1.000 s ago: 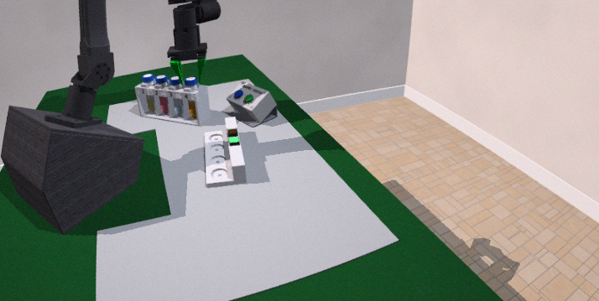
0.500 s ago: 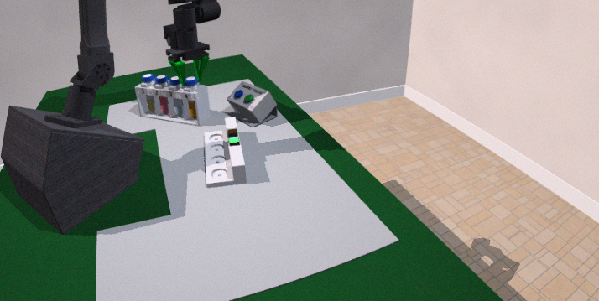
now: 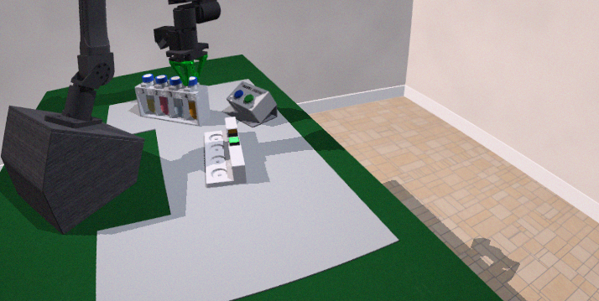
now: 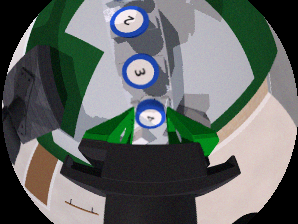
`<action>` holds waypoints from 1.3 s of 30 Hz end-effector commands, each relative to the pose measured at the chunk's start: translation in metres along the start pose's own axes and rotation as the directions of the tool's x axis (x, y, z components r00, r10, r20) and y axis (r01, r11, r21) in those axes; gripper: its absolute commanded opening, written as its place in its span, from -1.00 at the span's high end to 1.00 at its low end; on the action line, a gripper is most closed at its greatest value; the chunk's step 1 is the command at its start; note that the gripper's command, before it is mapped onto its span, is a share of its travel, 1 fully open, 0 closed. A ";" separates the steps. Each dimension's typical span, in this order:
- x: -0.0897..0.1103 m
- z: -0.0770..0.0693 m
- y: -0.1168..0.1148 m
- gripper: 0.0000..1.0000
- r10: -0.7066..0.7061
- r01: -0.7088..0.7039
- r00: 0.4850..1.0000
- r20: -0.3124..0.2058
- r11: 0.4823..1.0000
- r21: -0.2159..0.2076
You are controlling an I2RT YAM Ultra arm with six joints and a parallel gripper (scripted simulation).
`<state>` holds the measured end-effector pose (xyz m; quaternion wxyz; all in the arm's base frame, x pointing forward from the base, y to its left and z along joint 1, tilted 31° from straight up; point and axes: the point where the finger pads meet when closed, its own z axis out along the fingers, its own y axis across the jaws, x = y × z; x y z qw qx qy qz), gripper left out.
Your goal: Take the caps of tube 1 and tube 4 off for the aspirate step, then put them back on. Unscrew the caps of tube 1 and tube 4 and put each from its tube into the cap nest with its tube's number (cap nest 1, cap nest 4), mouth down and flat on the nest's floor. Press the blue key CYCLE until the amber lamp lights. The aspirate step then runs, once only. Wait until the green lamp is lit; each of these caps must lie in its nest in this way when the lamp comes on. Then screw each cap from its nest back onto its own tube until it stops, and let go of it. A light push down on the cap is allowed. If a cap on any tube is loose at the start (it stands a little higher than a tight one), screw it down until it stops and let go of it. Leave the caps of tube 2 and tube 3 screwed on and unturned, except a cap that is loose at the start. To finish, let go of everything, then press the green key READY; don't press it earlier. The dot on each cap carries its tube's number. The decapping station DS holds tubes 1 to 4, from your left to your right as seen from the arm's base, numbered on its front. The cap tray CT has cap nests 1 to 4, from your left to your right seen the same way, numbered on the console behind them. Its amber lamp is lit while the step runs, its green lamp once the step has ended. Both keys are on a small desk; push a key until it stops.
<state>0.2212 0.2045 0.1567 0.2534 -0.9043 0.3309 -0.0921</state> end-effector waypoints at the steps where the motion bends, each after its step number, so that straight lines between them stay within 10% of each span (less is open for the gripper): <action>1: 0.000 -0.003 -0.001 1.00 -0.018 0.018 1.000 -0.001 1.000 0.009; 14: 0.000 -0.003 -0.001 1.00 -0.018 0.018 1.000 -0.001 1.000 0.009; 21: 0.000 -0.003 -0.001 1.00 0.326 -0.326 0.945 0.002 0.945 0.009; 31: 0.000 -0.002 -0.002 1.00 0.669 -0.669 0.744 0.006 0.744 0.007; 39: 0.000 -0.002 -0.002 1.00 0.905 -0.905 0.425 0.008 0.425 0.005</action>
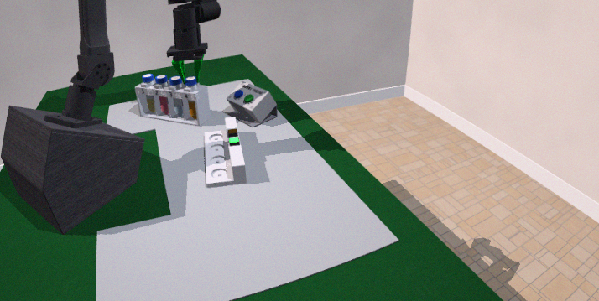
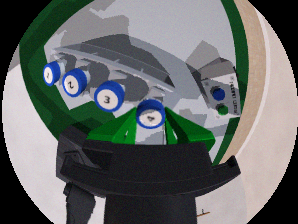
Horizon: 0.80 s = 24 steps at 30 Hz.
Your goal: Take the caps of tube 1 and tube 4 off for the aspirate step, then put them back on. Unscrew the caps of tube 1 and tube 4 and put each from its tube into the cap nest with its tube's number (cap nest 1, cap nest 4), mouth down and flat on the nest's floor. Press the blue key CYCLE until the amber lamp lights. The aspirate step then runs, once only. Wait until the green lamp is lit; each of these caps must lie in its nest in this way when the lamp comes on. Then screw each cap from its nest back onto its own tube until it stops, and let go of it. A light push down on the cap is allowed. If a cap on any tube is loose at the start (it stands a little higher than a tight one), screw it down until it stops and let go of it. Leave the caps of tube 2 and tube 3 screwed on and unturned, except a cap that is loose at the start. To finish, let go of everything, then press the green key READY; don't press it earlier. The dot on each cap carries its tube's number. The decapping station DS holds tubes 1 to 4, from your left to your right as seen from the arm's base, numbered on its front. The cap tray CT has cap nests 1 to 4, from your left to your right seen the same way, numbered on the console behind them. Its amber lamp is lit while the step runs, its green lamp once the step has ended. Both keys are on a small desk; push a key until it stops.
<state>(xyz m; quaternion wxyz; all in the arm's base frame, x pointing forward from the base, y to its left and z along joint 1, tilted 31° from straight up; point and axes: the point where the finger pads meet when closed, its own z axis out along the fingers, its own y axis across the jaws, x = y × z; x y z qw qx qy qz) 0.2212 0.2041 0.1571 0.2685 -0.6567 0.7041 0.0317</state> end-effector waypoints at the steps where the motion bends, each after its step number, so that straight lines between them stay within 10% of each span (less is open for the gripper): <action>1: -0.001 -0.002 -0.001 1.00 0.241 -0.241 0.970 0.008 0.970 0.002; 11: -0.001 -0.002 -0.001 1.00 0.600 -0.600 0.800 0.008 0.800 -0.001; 24: -0.001 -0.002 -0.001 1.00 0.962 -0.962 0.273 0.006 0.273 -0.005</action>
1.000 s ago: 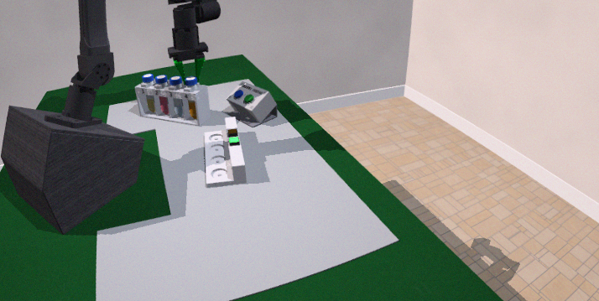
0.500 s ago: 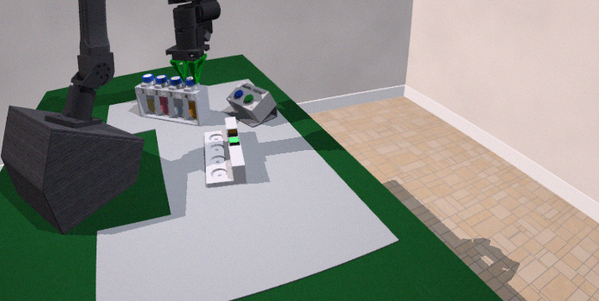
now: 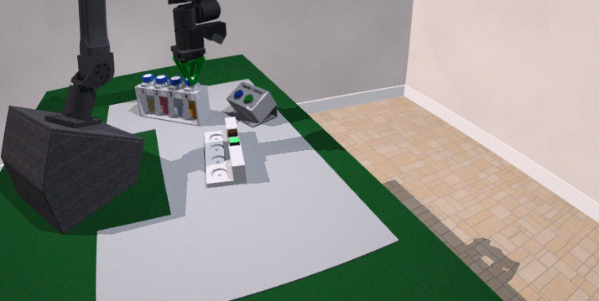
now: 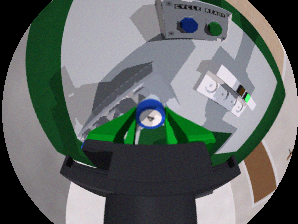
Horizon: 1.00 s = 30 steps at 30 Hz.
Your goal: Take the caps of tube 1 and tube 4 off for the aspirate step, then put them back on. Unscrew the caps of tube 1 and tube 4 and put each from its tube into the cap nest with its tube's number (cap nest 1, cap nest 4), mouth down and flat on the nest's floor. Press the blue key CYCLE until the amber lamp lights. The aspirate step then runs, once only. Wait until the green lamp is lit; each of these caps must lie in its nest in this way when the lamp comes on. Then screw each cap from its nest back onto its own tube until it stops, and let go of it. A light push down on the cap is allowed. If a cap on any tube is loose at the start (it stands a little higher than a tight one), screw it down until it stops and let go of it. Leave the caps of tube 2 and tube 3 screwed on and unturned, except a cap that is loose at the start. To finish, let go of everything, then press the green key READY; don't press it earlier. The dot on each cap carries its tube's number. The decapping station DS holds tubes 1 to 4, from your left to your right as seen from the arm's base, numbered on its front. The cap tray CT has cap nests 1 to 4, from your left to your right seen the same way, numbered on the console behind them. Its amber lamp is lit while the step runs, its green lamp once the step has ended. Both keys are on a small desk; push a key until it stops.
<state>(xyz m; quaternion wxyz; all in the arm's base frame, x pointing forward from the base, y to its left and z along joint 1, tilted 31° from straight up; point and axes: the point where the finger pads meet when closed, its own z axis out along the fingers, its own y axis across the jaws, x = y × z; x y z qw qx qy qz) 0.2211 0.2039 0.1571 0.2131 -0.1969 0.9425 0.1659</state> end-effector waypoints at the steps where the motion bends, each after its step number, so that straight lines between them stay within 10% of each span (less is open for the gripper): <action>1: -0.001 -0.002 0.001 1.00 0.203 -0.203 0.979 0.006 0.979 -0.006; 7: -0.001 -0.002 0.001 1.00 0.439 -0.439 0.898 0.004 0.898 -0.007; 17: -0.001 -0.002 0.001 1.00 0.816 -0.816 0.578 0.000 0.578 -0.009; 19: -0.001 -0.002 0.001 1.00 0.816 -0.816 0.578 0.000 0.578 -0.009; 30: -0.001 -0.002 0.001 1.00 0.992 -0.992 0.125 -0.004 0.125 -0.007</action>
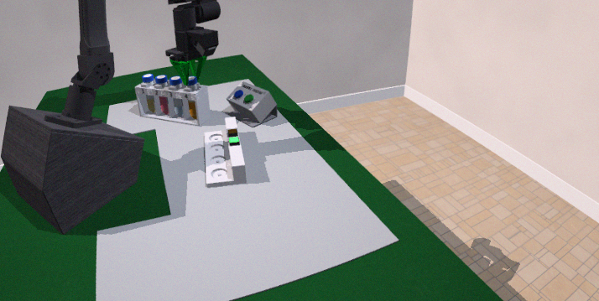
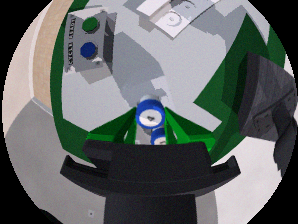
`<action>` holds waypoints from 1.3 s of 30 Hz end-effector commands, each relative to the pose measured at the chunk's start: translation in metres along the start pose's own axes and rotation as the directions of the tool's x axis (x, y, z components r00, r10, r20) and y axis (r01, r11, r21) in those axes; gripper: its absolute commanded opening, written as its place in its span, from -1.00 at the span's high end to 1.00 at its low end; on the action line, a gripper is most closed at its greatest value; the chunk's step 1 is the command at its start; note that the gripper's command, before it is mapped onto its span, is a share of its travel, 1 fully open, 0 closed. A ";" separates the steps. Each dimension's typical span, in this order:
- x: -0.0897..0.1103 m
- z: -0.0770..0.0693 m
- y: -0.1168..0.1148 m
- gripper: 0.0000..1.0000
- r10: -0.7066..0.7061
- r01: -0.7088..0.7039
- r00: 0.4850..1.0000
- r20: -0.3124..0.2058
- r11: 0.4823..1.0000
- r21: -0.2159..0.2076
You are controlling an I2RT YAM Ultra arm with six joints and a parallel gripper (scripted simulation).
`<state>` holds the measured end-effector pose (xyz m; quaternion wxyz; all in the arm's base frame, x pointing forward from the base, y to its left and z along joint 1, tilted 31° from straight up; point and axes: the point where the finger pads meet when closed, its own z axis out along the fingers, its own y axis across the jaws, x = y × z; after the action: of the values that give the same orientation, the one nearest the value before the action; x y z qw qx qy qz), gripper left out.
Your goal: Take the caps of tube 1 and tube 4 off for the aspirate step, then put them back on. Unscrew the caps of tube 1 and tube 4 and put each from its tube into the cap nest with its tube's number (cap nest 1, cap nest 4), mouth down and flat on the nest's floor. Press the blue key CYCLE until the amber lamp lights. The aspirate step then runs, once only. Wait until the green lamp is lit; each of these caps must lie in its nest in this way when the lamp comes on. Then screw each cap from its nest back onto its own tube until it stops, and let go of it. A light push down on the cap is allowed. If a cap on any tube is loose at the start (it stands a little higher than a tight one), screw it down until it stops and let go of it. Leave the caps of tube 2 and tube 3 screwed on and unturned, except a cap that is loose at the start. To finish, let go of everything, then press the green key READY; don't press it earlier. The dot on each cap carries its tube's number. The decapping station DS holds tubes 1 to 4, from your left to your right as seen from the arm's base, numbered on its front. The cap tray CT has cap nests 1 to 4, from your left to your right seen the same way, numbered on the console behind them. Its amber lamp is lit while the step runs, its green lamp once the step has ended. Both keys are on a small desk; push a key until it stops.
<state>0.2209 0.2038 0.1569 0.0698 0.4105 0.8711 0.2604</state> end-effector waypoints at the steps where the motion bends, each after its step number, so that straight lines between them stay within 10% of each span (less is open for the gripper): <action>1: 0.001 -0.002 0.002 1.00 0.152 -0.152 0.988 -0.004 0.988 -0.009; 8: 0.001 -0.002 0.002 1.00 0.152 -0.152 0.988 -0.004 0.988 -0.009; 9: 0.001 0.000 0.002 0.02 0.152 -0.152 0.988 -0.004 0.988 -0.008; 23: 0.001 -0.001 0.002 0.02 0.072 -0.073 0.997 -0.003 0.997 -0.009; 39: 0.001 -0.003 0.002 0.02 -0.503 0.503 0.864 0.003 0.864 -0.009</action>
<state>0.2209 0.2047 0.1576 0.1201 0.2285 0.9349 0.2437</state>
